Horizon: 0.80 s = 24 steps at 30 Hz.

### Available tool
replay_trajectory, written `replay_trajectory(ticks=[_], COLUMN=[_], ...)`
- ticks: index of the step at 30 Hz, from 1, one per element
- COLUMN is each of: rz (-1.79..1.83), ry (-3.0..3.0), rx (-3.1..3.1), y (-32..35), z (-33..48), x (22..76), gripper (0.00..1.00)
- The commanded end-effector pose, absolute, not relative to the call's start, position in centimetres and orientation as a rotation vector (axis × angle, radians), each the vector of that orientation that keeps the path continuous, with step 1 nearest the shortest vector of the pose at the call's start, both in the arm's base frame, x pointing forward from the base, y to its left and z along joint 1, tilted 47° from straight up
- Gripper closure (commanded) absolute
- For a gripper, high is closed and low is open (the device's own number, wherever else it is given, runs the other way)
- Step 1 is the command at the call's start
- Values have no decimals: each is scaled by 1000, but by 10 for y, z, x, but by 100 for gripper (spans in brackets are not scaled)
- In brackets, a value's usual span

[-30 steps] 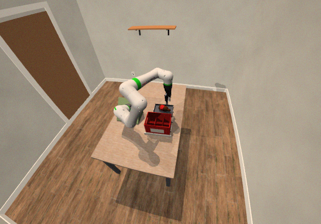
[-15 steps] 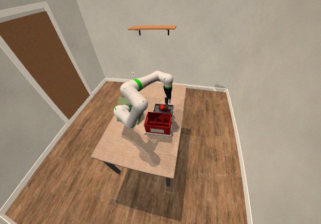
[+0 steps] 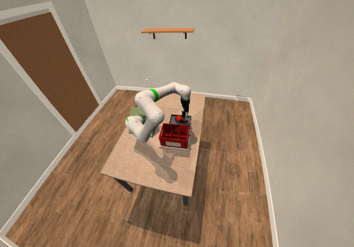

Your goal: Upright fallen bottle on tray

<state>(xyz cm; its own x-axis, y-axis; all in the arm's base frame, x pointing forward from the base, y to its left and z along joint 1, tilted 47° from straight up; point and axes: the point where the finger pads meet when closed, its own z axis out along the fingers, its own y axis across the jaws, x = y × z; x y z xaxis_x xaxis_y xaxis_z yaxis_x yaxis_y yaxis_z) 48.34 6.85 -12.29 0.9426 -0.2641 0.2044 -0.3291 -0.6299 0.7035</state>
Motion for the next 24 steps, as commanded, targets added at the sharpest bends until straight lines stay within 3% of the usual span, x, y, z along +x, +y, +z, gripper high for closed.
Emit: replay_trajectory(ticks=[1,24], rz=[104,104], ry=[-416,-416], rx=[2284,2284], y=[64,52], z=[-127,-139], x=[483,483], gripper=[62,62])
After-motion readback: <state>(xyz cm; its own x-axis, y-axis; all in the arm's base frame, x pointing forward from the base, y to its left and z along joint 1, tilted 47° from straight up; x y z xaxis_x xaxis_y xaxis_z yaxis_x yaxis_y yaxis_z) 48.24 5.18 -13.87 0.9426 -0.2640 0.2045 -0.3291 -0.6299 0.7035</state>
